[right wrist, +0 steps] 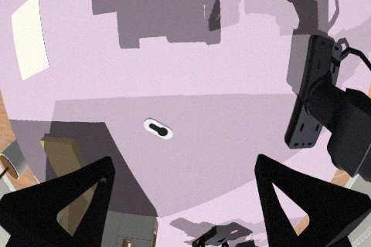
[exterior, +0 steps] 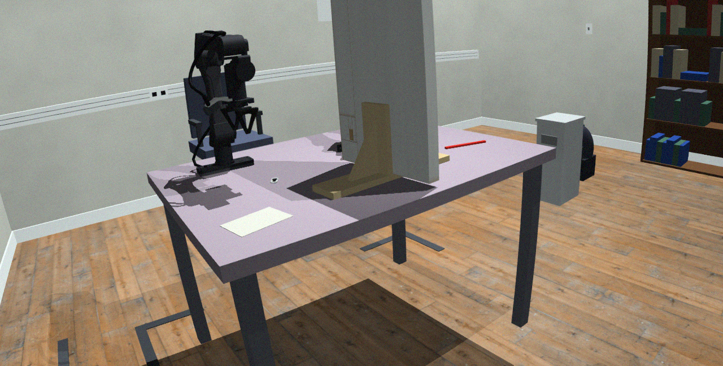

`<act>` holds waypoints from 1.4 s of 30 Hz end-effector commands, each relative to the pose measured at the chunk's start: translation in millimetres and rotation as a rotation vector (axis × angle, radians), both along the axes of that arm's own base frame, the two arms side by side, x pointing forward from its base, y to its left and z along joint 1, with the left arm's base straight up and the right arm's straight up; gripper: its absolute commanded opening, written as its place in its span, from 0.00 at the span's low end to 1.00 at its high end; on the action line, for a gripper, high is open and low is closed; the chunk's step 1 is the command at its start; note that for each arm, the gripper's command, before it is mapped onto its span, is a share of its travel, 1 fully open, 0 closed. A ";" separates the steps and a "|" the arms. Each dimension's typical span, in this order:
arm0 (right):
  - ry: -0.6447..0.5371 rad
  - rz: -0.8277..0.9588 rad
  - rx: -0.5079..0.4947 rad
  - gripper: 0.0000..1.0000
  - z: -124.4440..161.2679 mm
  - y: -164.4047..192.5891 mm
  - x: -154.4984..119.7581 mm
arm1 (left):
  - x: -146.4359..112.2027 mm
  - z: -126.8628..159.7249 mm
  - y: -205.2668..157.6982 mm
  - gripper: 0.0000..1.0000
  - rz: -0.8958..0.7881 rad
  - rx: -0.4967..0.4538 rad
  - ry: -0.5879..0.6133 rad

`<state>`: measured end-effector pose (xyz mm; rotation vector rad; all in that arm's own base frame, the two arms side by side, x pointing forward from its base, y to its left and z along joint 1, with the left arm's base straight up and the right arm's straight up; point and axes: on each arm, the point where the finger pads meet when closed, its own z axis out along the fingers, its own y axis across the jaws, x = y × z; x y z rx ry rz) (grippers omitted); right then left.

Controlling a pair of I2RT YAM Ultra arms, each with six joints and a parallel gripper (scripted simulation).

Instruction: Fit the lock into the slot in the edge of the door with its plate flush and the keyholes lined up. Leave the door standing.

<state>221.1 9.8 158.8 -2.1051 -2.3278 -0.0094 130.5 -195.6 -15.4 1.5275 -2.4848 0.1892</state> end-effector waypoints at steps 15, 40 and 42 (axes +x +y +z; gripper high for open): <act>-0.004 0.000 -0.006 1.00 3.0 -0.1 -0.7 | 1.3 101.9 -5.5 0.76 -0.009 -0.021 -0.014; -0.004 0.000 -0.006 1.00 3.0 -0.1 -0.7 | -0.2 139.8 -6.6 0.76 -0.235 -0.181 -0.072; -0.004 0.000 -0.006 1.00 3.0 -0.1 -0.7 | 0.3 138.8 -7.8 0.76 -0.290 -0.218 -0.094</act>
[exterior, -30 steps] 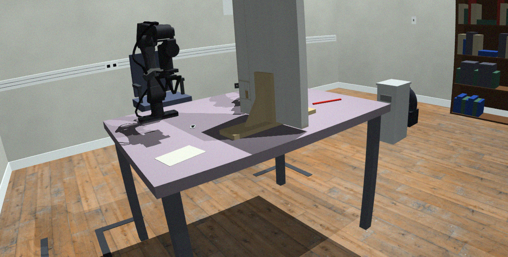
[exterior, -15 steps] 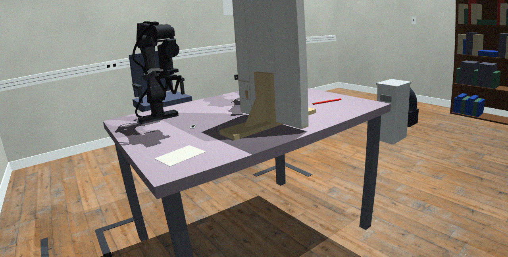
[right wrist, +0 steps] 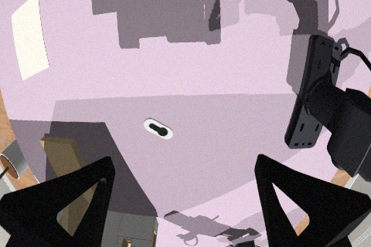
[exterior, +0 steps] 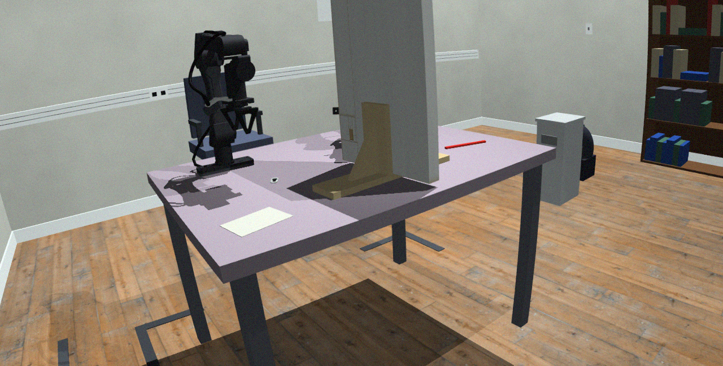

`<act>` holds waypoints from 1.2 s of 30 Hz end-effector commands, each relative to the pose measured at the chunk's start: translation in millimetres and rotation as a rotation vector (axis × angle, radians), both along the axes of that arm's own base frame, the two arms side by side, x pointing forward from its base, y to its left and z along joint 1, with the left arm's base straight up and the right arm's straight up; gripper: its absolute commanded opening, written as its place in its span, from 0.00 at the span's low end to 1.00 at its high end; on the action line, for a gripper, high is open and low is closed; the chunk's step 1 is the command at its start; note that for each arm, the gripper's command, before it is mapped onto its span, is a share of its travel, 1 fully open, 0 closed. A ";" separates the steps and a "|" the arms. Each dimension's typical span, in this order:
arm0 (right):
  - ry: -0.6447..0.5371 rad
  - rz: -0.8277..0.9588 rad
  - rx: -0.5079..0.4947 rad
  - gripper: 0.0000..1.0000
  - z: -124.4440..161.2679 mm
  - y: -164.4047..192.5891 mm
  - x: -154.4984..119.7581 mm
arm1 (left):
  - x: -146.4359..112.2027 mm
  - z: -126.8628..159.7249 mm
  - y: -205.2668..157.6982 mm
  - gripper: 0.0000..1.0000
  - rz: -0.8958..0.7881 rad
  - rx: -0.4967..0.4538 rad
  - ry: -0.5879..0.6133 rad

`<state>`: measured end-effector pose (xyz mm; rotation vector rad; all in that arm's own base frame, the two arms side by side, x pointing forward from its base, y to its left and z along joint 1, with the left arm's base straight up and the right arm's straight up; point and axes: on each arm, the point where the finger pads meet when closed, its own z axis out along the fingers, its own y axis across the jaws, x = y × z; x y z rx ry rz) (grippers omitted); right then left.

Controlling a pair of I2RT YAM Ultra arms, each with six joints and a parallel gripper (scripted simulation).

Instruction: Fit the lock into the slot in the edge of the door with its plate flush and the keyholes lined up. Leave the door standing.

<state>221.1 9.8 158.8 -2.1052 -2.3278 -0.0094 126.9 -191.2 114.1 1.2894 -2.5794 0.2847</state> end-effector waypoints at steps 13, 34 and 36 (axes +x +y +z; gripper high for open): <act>-0.004 0.000 -0.006 1.00 3.0 -0.1 -0.7 | 6.8 5.9 -17.6 0.76 -0.413 -0.335 -0.208; -0.004 0.000 -0.006 1.00 3.0 -0.1 -0.7 | 11.0 4.8 -21.3 0.76 -0.868 -0.594 -0.599; -0.004 0.000 -0.006 1.00 3.0 -0.1 -0.7 | 11.1 6.1 -21.3 0.76 -0.892 -0.605 -0.629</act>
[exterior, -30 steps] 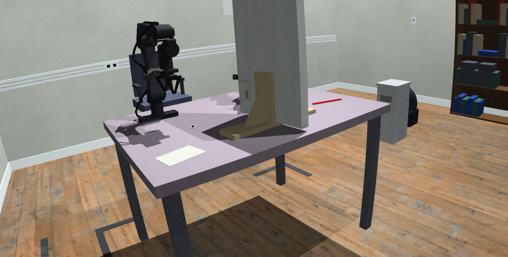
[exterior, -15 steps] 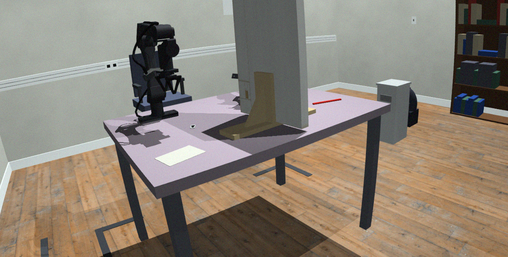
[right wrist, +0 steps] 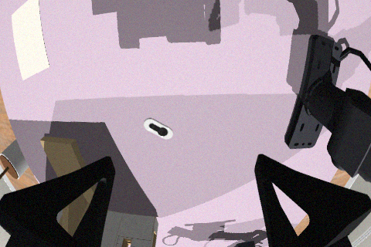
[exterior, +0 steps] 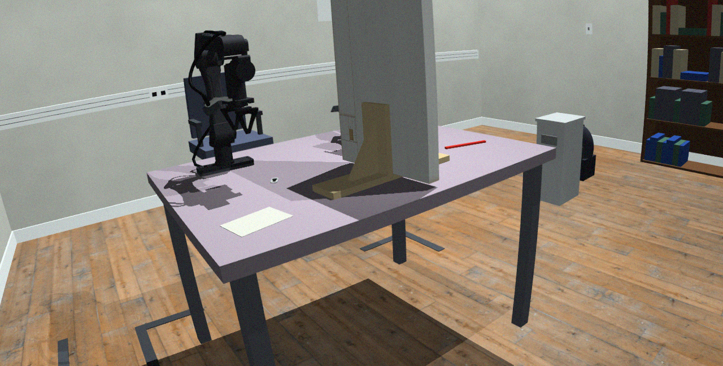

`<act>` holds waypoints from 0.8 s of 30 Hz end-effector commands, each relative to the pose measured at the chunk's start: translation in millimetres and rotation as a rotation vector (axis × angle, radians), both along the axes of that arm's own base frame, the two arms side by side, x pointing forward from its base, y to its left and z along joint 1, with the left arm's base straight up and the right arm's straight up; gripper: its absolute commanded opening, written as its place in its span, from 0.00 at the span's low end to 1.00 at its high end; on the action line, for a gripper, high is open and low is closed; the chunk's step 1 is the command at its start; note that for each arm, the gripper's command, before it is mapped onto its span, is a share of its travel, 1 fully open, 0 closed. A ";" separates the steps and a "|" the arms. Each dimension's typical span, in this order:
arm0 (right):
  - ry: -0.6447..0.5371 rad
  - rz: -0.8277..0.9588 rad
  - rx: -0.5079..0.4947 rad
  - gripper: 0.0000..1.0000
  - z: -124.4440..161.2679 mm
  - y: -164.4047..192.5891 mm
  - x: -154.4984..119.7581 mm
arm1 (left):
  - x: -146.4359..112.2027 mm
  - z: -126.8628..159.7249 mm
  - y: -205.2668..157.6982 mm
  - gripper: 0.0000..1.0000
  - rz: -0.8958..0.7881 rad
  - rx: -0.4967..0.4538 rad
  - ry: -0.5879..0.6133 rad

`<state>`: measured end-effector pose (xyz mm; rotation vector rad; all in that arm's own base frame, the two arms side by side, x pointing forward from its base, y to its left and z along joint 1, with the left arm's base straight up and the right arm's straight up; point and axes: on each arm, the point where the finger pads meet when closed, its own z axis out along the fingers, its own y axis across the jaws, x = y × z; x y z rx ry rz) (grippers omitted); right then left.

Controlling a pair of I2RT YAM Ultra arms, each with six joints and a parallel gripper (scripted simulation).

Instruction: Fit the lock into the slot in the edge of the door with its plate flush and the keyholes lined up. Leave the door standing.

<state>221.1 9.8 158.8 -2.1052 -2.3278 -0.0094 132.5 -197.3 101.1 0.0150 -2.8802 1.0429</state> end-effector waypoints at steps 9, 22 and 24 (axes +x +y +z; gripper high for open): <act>-0.004 0.000 -0.006 1.00 3.0 -0.1 -0.7 | 6.1 17.6 -14.4 0.76 -0.270 -0.258 -0.309; -0.004 0.000 -0.006 1.00 3.0 -0.1 -0.7 | 5.4 23.0 -11.5 0.76 -0.460 -0.384 -0.632; -0.004 0.000 -0.006 1.00 3.0 -0.1 -0.7 | 5.1 22.0 -10.9 0.76 -0.491 -0.401 -0.683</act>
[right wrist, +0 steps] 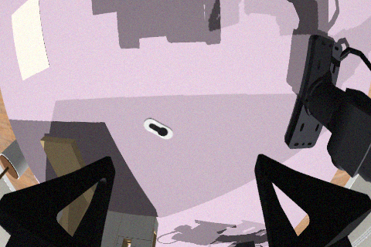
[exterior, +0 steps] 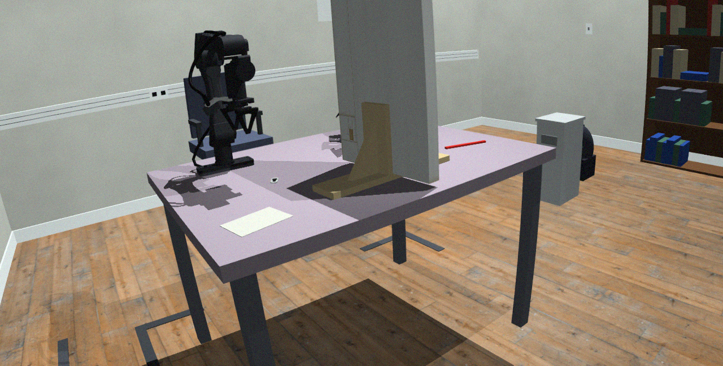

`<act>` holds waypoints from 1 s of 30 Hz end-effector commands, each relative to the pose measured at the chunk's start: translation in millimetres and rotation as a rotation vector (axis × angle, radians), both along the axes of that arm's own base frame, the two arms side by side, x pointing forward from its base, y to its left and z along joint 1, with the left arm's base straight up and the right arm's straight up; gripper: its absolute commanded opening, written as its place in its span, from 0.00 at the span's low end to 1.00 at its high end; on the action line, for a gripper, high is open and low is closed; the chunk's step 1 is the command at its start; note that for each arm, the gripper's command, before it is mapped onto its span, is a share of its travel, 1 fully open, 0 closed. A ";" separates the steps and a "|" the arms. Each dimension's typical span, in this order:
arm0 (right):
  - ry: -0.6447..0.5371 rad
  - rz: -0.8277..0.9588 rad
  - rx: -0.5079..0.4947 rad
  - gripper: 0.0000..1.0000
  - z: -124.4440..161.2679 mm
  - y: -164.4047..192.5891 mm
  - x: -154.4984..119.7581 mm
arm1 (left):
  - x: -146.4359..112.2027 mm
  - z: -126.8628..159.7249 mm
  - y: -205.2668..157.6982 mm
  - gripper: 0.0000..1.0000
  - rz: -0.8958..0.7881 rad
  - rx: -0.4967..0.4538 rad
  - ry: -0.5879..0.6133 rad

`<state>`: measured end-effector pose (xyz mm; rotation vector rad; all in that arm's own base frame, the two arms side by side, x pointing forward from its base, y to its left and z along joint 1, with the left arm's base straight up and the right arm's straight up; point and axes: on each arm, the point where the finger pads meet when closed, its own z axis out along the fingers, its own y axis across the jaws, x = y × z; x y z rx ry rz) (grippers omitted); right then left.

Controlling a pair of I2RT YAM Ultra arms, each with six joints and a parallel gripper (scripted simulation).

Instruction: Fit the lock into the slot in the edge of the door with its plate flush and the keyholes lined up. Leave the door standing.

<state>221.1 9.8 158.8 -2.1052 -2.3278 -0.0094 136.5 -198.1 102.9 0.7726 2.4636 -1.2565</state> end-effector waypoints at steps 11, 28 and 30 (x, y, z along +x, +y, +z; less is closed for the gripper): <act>-0.004 0.000 -0.006 1.00 3.0 -0.1 -0.7 | -1.3 20.7 -6.4 0.76 -0.236 -0.229 -0.418; -0.004 0.000 -0.006 1.00 3.0 -0.1 -0.7 | -4.6 30.3 0.5 0.76 -0.398 -0.335 -0.898; -0.004 0.000 -0.006 1.00 3.0 -0.1 -0.7 | -4.7 30.3 0.6 0.76 -0.399 -0.336 -0.903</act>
